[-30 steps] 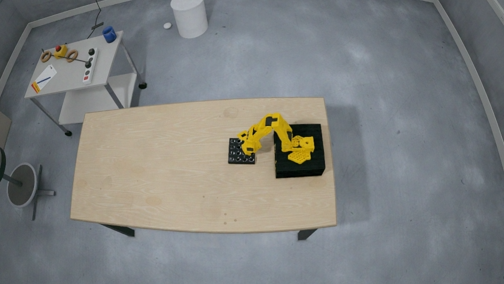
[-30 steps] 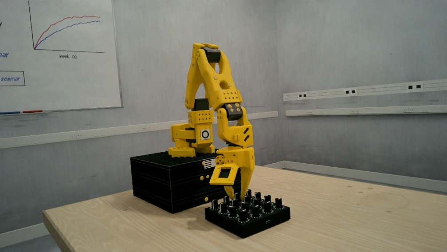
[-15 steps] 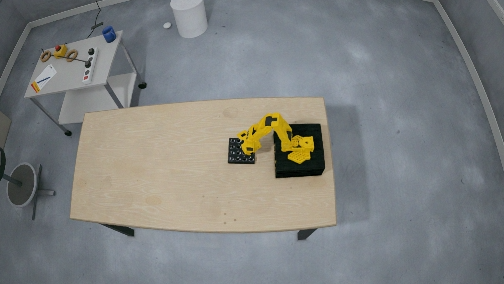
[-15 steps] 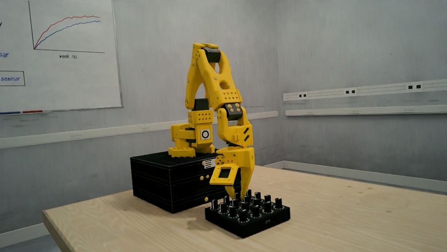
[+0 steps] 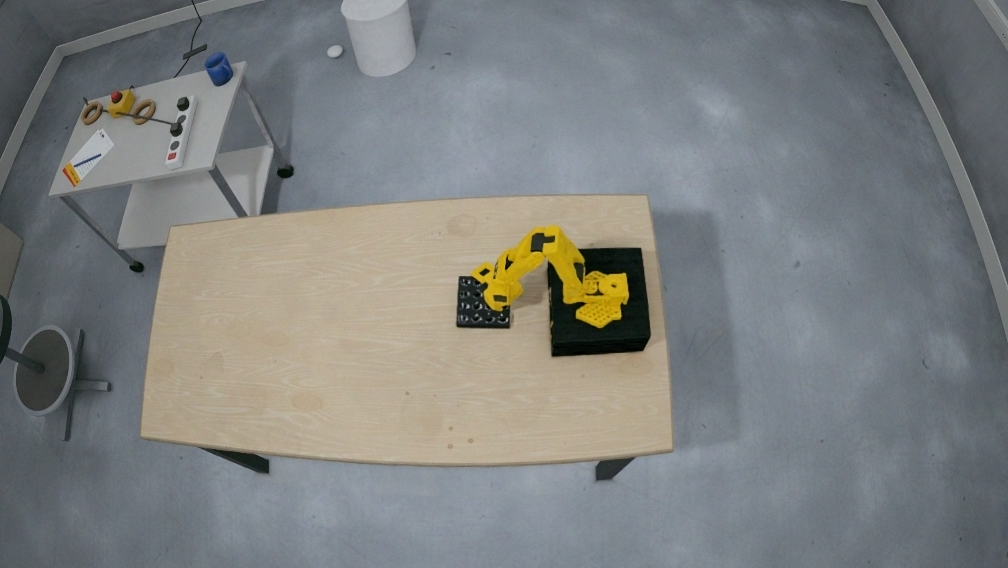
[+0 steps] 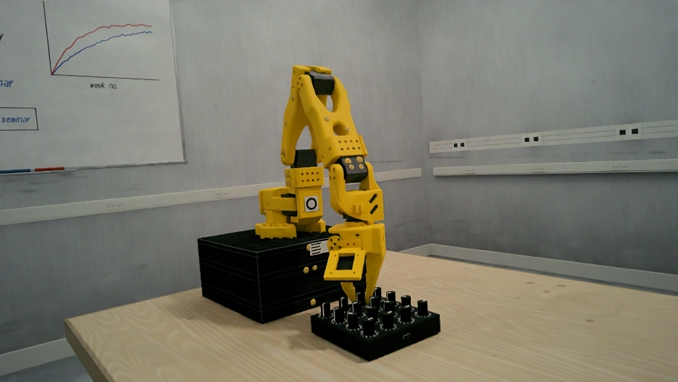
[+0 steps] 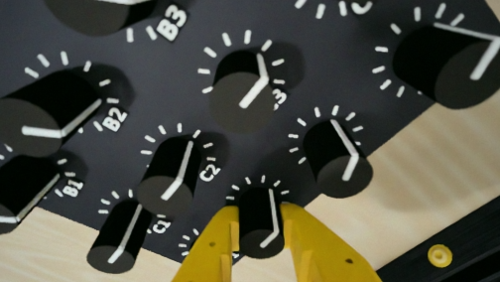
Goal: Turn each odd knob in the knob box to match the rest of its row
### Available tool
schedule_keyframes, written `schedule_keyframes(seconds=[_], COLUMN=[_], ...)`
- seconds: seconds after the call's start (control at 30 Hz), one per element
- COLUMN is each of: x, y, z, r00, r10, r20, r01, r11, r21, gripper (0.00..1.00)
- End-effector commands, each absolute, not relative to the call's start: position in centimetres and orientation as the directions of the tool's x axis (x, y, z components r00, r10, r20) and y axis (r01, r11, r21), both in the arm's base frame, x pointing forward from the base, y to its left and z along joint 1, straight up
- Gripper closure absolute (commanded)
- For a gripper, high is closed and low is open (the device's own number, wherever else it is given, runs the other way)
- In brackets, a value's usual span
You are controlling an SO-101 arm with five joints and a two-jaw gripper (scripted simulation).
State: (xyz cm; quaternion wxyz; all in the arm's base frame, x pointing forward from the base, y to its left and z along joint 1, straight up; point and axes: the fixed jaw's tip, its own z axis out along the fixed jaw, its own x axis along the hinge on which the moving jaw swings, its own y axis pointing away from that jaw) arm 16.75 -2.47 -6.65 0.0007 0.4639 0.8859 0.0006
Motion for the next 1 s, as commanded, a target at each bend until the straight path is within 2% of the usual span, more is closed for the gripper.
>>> schedule_keyframes(seconds=[0.0, 0.73, 0.97], x=[16.47, 16.32, 16.32], y=[-2.55, -2.42, -2.42], z=[-6.64, -6.64, -6.64], r00=[-0.621, -0.852, -0.852], r10=[0.784, 0.524, 0.524], r20=[0.001, 0.002, 0.002], r01=[0.784, 0.524, 0.524], r11=[0.621, 0.852, 0.852], r21=[-0.001, -0.001, -0.001], gripper=[0.99, 0.99, 0.99])
